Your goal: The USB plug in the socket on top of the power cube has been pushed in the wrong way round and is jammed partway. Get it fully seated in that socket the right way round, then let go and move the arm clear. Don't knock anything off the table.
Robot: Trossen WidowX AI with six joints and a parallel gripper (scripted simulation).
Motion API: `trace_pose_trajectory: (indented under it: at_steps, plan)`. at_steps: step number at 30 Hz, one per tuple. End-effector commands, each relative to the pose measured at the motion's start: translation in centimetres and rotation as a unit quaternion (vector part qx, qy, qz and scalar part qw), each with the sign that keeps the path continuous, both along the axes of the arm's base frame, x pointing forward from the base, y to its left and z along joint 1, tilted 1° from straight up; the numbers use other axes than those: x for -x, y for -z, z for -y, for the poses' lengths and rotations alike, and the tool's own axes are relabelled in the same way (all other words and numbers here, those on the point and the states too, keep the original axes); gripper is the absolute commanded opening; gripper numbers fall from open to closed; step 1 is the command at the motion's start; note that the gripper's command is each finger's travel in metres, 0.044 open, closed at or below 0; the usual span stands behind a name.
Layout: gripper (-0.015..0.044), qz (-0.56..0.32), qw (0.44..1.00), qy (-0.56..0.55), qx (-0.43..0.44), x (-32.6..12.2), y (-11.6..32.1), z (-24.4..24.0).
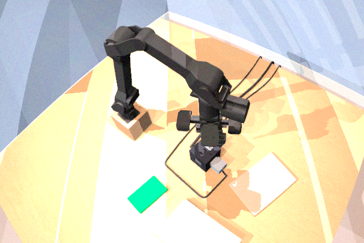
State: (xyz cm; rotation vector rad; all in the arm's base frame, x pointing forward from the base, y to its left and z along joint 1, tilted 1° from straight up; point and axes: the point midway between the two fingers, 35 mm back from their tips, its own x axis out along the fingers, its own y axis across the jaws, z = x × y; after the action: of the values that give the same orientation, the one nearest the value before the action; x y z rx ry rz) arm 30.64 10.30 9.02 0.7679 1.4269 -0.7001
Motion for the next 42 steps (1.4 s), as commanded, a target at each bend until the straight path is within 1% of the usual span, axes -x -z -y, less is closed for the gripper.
trace_pose_trajectory:
  at_steps: [1,12,24,42]
  plan:
    - [0.0000,-0.002,0.999,0.052,-0.002,0.00,0.02,0.00]
    - [0.0000,-0.006,0.981,0.194,-0.006,0.00,0.02,0.00]
    - [0.0000,-0.011,0.939,0.344,-0.011,0.00,0.02,0.00]
    - [0.0000,-0.010,0.937,0.349,-0.011,-0.02,0.04,0.02]
